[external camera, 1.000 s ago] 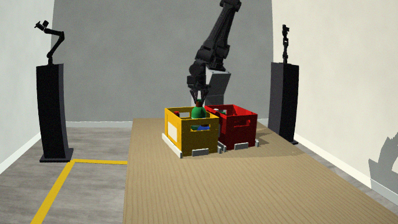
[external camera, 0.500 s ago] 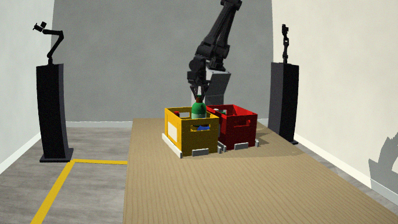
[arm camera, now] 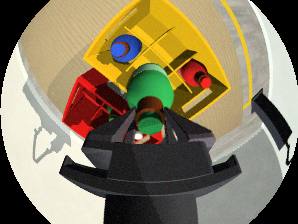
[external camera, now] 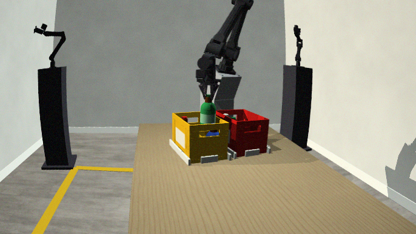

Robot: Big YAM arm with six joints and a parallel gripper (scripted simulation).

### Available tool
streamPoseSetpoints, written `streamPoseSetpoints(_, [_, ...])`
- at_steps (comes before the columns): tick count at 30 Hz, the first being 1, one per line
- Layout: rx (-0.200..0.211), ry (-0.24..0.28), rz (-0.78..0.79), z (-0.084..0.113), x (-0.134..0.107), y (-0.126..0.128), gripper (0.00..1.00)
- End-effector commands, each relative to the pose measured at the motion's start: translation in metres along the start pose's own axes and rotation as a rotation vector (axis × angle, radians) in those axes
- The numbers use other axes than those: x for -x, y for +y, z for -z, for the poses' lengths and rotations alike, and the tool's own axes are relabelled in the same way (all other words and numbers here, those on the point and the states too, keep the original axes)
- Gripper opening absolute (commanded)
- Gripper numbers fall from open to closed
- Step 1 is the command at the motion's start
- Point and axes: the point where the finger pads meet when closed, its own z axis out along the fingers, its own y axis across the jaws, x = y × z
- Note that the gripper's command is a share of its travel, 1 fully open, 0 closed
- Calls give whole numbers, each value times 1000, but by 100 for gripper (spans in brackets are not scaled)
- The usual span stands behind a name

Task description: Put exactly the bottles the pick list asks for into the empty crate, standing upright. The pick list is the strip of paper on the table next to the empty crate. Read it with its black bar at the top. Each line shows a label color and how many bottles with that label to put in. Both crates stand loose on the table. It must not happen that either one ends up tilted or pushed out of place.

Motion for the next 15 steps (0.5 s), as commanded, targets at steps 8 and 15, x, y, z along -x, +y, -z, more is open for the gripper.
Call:
streamPoseSetpoints(8, [13, -74, 8, 50, 27, 3, 0])
streamPoseSetpoints(15, [13, -75, 8, 59, 27, 3, 0])
